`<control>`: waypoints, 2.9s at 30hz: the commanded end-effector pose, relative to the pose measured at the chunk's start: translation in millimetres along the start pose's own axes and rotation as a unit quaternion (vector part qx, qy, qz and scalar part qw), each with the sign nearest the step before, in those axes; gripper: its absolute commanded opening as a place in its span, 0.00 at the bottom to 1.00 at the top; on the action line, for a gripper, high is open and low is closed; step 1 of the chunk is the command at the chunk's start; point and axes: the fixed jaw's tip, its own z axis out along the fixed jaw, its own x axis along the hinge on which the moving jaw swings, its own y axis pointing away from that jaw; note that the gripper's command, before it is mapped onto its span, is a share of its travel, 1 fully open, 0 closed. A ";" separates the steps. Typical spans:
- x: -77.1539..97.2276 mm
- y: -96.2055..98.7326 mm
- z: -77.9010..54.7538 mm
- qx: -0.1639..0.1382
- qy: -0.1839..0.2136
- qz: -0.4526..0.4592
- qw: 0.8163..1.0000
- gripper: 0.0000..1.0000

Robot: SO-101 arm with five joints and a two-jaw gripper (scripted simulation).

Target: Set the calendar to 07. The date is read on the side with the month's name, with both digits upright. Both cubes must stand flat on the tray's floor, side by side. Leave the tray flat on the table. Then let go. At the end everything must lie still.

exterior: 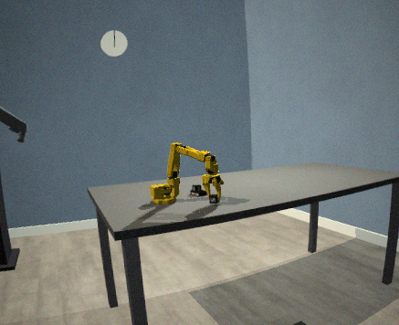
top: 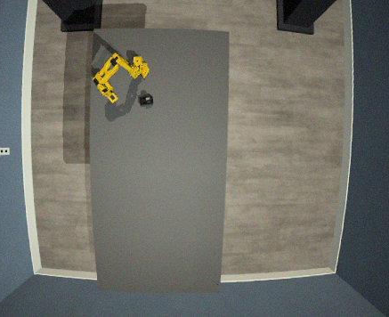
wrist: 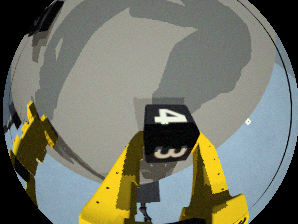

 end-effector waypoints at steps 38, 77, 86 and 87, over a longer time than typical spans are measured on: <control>1.3 -4.3 4.9 0.016 -0.001 0.000 1.000 0.00; 1.3 -4.3 4.9 0.016 -0.001 0.000 1.000 0.30; 1.3 -4.3 4.9 0.016 -0.001 0.000 1.000 0.36; 1.3 -4.3 4.9 0.016 -0.001 0.000 1.000 0.36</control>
